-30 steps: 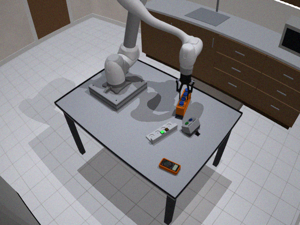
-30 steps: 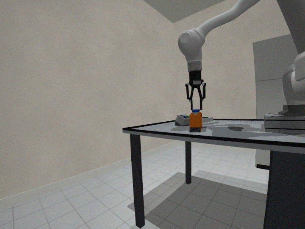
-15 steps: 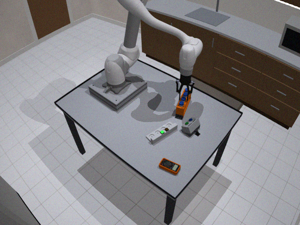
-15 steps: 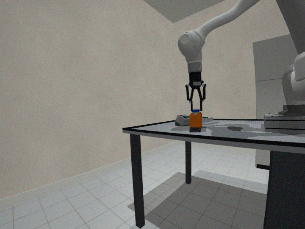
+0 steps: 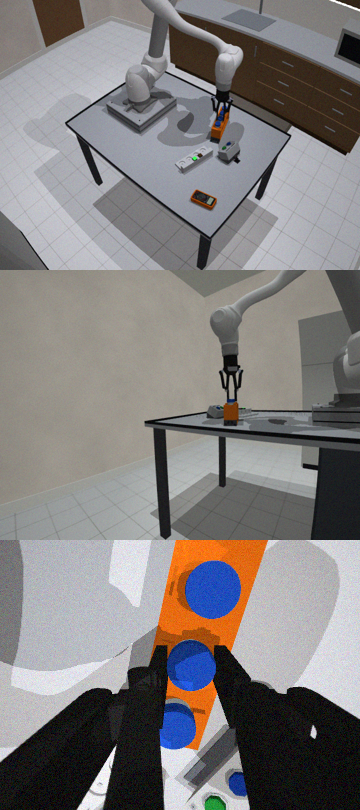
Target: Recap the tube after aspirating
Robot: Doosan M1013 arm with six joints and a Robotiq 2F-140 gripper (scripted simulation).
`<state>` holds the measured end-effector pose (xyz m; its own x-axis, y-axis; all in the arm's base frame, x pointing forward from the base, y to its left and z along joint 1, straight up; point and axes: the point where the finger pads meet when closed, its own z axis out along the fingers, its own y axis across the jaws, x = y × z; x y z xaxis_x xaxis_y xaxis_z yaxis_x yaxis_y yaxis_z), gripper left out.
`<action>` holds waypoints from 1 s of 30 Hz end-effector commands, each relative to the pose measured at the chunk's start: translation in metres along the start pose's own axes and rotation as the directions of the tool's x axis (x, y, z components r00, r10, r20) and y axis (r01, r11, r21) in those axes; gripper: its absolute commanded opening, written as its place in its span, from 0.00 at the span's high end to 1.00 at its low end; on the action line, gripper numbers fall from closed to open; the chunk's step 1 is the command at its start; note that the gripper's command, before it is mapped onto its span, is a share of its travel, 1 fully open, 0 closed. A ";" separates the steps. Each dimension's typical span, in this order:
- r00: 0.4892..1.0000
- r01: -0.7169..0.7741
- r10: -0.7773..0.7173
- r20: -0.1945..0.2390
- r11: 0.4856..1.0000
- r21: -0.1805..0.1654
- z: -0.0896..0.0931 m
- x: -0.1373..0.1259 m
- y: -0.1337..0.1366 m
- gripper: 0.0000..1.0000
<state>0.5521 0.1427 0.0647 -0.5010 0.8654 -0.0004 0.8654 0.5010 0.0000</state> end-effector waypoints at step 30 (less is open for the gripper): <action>0.896 -0.444 0.444 -0.001 0.896 -0.001 0.000 0.000 0.000 0.70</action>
<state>0.5521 0.1426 0.0644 -0.0871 0.9962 0.0018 0.9962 0.0871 -0.0001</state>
